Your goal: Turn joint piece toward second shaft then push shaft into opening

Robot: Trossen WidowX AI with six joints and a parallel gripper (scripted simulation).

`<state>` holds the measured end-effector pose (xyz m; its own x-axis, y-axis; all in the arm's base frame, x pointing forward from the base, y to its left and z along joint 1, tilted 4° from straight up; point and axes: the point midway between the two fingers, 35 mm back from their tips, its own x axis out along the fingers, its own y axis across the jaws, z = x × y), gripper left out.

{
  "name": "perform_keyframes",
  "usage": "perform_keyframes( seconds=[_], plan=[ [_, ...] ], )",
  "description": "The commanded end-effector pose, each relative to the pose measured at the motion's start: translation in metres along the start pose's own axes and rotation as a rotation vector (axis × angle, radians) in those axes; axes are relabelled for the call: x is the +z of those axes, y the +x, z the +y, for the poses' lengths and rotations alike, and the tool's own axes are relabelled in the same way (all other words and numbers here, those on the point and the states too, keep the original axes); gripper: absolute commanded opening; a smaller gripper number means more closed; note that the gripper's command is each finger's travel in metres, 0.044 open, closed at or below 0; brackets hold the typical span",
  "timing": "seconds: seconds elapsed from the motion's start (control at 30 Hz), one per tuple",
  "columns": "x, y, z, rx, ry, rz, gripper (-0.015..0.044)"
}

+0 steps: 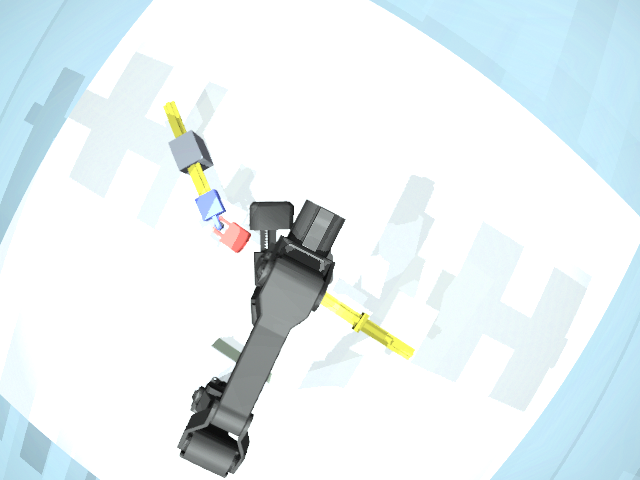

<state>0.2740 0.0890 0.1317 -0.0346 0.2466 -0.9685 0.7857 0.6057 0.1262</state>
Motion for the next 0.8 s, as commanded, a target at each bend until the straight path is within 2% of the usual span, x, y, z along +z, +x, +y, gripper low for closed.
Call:
perform_keyframes(
  seconds=[0.0, 0.47, 0.77],
  plan=[
    [0.006, 0.002, -0.006, 0.027, 0.124, 0.034, 0.044],
    [0.028, 0.007, -0.024, 0.125, 0.569, 0.163, 0.044],
    [0.029, 0.007, -0.025, 0.129, 0.589, 0.17, 0.044]
  ],
)
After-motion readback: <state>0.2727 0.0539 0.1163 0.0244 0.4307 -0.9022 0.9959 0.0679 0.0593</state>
